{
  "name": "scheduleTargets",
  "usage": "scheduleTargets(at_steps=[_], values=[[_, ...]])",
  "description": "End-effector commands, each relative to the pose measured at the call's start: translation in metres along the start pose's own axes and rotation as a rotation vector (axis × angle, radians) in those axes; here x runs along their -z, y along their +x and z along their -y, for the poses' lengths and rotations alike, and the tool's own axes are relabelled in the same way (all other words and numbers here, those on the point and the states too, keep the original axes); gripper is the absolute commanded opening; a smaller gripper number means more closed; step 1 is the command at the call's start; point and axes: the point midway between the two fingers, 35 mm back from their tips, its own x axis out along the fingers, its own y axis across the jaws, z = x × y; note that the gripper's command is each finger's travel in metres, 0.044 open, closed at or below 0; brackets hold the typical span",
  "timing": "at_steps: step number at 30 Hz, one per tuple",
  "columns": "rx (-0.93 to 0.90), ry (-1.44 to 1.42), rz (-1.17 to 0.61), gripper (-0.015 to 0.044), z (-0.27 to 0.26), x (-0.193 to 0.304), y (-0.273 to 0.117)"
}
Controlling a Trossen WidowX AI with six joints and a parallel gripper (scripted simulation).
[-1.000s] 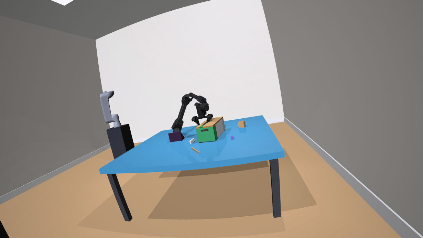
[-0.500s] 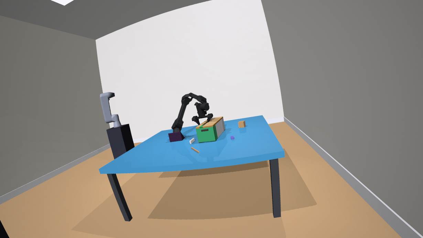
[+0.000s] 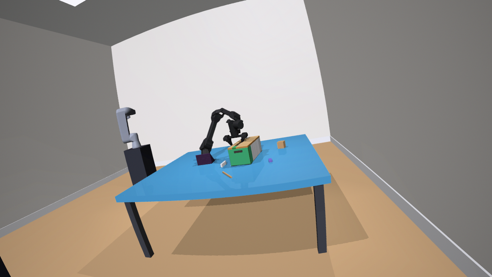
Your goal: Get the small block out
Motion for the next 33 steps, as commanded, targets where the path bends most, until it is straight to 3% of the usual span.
scheduleTargets(at_steps=[1, 33], values=[[0.001, 0.001, 0.001, 0.04, 0.0, -0.006, 0.001], [0.001, 0.001, 0.004, 0.04, 0.0, -0.053, 0.01]])
